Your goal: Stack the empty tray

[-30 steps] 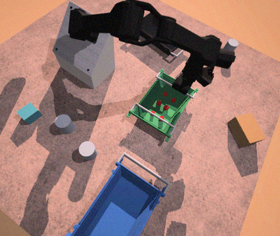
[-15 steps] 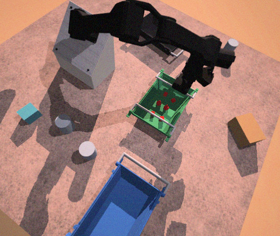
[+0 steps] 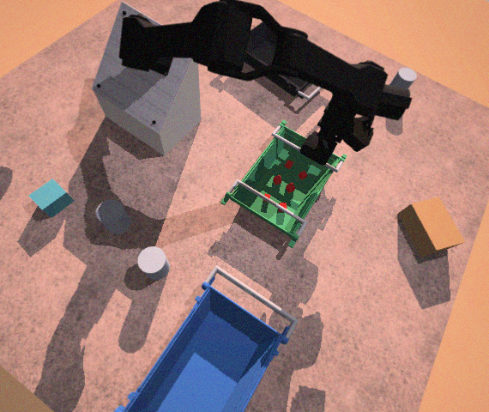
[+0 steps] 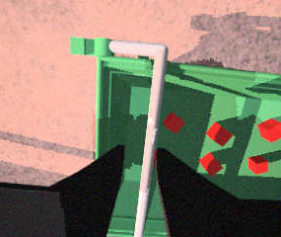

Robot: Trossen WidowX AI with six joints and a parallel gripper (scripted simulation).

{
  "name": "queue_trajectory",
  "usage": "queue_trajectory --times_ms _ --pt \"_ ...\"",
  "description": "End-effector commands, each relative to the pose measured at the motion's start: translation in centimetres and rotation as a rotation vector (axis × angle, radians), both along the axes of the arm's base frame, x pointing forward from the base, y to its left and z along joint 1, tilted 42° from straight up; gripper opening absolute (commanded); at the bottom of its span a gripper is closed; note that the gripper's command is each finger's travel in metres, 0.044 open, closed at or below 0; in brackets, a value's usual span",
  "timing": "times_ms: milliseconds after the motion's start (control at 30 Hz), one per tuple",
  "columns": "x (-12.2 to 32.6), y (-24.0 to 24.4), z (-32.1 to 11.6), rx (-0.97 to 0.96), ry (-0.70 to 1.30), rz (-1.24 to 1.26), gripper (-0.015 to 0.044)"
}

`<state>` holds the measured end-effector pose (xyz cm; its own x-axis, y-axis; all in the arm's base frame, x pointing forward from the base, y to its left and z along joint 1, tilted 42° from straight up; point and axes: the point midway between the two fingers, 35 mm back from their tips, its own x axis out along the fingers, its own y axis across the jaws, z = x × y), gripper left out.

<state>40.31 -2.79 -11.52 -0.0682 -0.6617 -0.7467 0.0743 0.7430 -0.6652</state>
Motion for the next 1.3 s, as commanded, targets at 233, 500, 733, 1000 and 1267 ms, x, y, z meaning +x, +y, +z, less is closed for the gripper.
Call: queue_trajectory --times_ms 233,500,733,1000,1267 --pt "1.5 6.1 6.4 0.009 -0.001 0.002 0.0368" --pt "0.2 10.1 7.0 0.014 -0.001 0.0 0.044" --pt "-6.7 16.5 -1.0 0.043 -0.032 -0.027 0.044" --pt "-18.7 19.4 -9.1 0.038 -0.066 -0.083 0.044" --pt "-25.5 18.1 -12.1 0.01 -0.091 -0.118 0.044"
